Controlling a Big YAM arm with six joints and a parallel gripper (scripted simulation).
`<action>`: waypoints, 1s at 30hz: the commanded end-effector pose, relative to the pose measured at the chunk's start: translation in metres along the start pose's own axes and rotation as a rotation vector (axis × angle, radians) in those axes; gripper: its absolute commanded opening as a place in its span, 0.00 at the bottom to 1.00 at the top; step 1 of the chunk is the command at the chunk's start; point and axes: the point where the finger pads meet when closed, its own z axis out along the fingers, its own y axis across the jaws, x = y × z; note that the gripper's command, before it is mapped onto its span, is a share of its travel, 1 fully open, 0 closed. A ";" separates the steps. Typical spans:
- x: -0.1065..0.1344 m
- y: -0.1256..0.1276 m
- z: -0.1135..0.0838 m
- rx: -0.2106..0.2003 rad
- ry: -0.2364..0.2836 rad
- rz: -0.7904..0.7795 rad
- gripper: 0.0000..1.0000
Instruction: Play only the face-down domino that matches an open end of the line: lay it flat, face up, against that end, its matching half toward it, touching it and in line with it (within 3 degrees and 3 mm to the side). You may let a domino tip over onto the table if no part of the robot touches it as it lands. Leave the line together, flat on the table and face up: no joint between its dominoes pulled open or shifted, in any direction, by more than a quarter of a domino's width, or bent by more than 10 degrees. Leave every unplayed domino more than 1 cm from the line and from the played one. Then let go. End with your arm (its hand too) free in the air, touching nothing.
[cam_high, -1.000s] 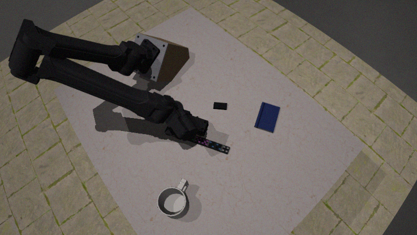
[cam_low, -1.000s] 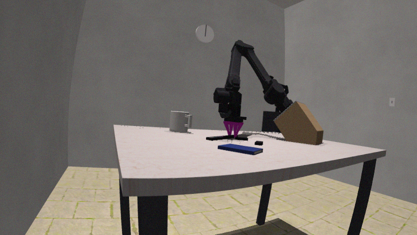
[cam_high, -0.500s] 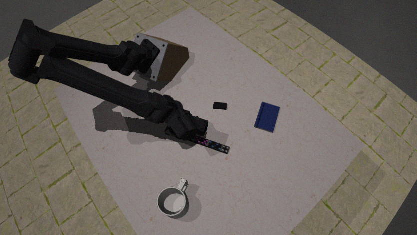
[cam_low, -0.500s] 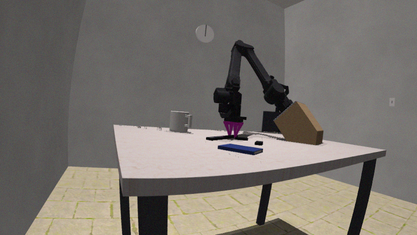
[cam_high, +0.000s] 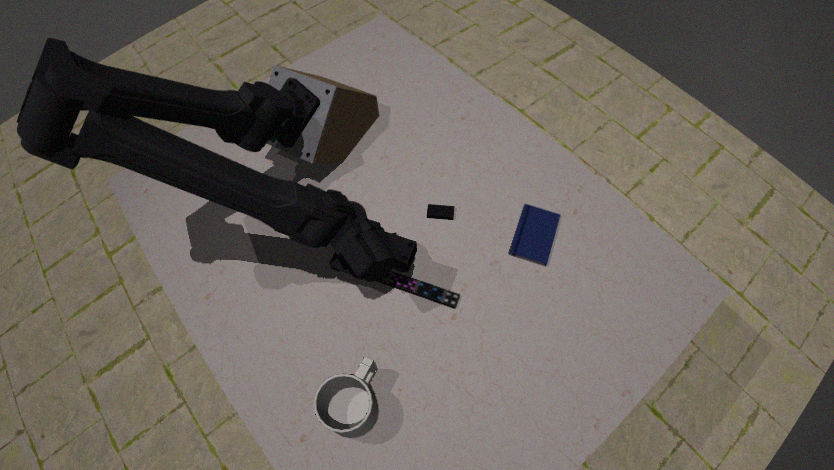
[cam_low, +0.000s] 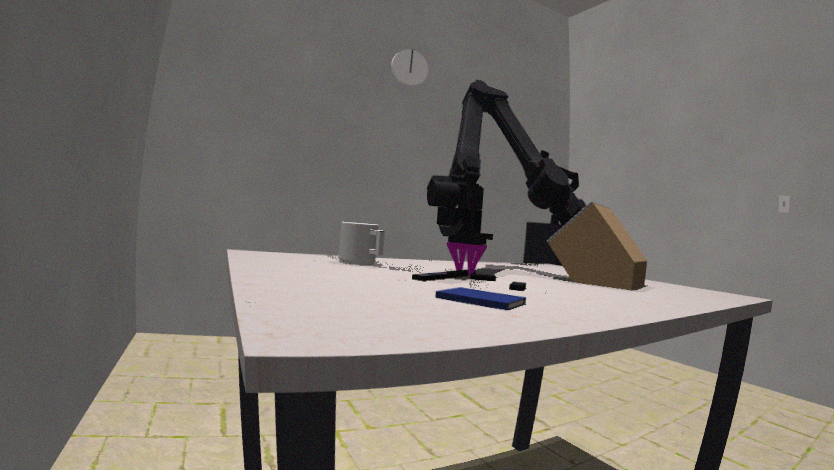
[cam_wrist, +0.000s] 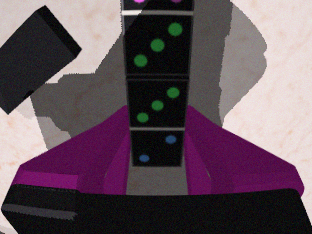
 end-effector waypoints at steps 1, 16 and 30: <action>-0.005 -0.002 -0.002 0.003 -0.005 0.001 0.22; -0.004 -0.002 -0.002 0.002 -0.004 0.000 0.22; -0.009 -0.003 -0.004 0.003 -0.006 0.000 0.22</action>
